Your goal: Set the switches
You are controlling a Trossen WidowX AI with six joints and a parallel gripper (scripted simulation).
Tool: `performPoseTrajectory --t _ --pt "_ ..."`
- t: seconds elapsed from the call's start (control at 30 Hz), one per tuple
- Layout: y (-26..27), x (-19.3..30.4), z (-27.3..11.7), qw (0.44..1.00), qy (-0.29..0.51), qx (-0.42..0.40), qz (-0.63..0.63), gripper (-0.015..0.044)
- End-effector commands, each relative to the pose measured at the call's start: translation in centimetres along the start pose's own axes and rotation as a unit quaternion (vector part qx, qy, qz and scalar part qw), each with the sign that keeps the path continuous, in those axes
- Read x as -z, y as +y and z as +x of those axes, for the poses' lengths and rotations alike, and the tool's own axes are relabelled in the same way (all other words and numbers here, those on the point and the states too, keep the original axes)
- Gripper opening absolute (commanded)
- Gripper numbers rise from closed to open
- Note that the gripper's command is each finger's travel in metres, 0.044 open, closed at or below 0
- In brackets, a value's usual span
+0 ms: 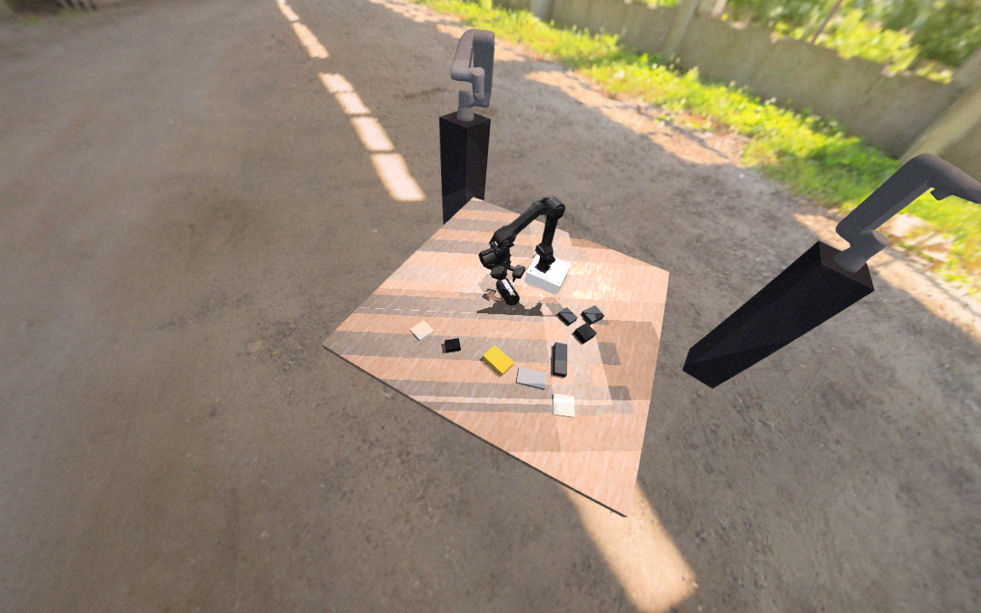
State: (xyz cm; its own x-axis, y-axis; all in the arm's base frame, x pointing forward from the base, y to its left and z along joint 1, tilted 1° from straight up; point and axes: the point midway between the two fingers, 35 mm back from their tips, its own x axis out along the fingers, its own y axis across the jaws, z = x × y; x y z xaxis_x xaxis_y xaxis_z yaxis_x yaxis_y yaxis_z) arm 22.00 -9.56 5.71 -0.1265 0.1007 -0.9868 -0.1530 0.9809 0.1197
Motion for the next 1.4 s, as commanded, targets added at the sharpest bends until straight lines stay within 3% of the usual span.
performPoseTrajectory --t 0.0,0.23,0.5,0.77,1.1,1.37 --pt "-0.2 0.5 -0.1 0.991 -0.012 0.009 0.132 0.044" --pt "-0.5 1.0 0.1 0.944 -0.028 0.012 0.33 0.044" --pt "-0.7 1.7 0.3 0.841 -0.048 0.008 0.538 0.044" --pt "-0.9 2.3 0.6 0.693 -0.066 -0.004 0.718 0.044" --pt "-1.2 3.1 0.9 0.461 -0.083 -0.028 0.883 0.044" --pt "-1.2 3.1 0.9 0.444 -0.084 -0.03 0.892 0.044"
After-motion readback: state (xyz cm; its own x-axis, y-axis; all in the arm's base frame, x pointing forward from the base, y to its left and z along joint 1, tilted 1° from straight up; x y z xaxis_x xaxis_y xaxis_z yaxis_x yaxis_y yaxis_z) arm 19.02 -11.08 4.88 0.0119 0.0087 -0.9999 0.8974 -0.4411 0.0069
